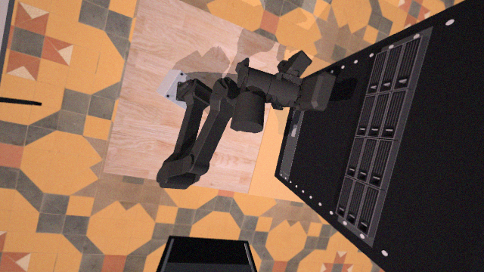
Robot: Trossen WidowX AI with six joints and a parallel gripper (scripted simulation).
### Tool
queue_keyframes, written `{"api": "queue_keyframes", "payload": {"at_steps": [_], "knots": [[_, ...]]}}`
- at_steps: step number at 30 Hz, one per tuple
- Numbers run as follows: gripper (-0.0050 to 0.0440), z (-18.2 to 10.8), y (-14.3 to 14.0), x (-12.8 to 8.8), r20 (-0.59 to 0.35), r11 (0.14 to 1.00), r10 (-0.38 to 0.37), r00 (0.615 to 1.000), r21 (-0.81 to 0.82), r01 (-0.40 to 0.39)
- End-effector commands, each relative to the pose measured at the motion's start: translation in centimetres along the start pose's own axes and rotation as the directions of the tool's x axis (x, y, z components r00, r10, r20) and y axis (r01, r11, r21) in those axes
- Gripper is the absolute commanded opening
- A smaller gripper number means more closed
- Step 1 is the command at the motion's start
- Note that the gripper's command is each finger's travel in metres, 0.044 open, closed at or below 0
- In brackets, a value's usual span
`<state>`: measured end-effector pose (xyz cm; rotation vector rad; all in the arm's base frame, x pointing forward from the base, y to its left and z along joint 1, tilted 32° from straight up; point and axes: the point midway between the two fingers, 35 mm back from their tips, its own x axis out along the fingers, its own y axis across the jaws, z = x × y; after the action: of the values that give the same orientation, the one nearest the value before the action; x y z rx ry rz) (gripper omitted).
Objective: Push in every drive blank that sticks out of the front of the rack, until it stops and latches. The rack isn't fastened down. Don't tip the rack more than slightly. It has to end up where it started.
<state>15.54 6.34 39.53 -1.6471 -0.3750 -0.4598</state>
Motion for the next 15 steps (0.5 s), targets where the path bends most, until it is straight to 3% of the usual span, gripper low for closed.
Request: {"api": "queue_keyframes", "payload": {"at_steps": [1,15], "knots": [[-0.005,0.09,0.19,-0.17,-0.002,0.999,0.008,1.0,-0.041,-0.008],[-0.005,0.07,0.26,-0.29,0.0,0.996,0.011,1.0,-0.089,-0.011]]}}
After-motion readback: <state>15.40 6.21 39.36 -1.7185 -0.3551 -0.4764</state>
